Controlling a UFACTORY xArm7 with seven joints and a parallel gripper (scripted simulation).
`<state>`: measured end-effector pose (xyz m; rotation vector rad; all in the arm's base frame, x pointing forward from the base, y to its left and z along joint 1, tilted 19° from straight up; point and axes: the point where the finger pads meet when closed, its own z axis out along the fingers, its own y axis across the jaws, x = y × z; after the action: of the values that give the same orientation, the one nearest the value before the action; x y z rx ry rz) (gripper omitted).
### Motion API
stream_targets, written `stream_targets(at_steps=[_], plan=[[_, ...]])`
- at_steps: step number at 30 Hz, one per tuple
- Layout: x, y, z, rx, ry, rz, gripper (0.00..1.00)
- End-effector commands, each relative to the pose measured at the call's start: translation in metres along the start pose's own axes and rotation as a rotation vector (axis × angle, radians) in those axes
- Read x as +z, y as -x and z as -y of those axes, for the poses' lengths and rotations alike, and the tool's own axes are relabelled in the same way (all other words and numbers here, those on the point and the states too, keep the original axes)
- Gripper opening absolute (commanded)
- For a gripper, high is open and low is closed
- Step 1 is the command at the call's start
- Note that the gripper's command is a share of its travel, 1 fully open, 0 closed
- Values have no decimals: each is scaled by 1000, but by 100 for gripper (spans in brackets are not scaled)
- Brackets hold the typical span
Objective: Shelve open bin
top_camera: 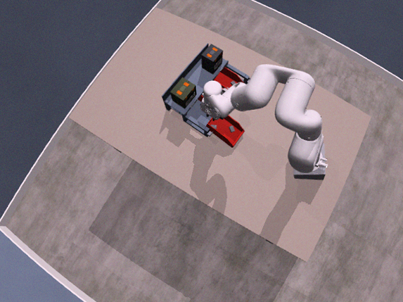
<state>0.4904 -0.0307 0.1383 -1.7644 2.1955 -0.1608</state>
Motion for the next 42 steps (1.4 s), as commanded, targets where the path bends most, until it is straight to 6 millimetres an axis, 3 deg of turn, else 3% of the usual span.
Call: stream_targets(at_steps=[1,42], plan=[[-1,0,2,0,-4,0,33],[-7,0,2,0,-4,0,33]])
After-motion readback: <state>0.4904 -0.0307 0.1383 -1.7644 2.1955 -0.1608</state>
